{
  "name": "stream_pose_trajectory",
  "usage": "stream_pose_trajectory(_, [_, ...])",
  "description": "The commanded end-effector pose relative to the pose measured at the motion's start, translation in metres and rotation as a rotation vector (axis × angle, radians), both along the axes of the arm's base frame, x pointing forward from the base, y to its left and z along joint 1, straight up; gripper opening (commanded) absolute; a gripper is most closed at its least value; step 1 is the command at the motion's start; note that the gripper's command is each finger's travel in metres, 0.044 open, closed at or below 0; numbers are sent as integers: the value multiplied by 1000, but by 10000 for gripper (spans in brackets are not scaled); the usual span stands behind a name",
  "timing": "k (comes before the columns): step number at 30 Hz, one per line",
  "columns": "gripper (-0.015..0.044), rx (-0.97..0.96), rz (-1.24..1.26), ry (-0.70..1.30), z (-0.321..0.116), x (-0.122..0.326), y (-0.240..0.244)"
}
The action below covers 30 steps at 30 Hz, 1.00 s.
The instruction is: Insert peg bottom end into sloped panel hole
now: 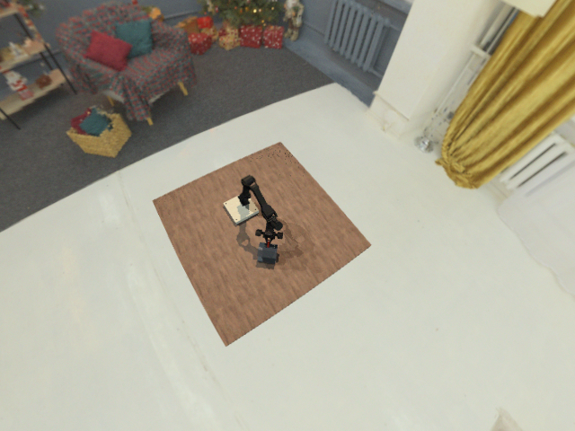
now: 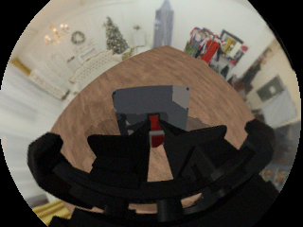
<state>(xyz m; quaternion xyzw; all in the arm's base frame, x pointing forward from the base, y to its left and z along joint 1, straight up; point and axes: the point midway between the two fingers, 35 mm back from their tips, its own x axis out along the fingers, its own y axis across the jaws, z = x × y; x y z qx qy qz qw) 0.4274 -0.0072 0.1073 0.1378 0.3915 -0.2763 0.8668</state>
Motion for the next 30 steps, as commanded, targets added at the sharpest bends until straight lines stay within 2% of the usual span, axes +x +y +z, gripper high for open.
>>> stream_pose_trajectory(1, [105,0,0,0,0,0,0])
stream_pose_trajectory(14, [440,0,1,0,4,-2,2])
stream_pose_trajectory(30, [440,3,4,5,31,-20,19])
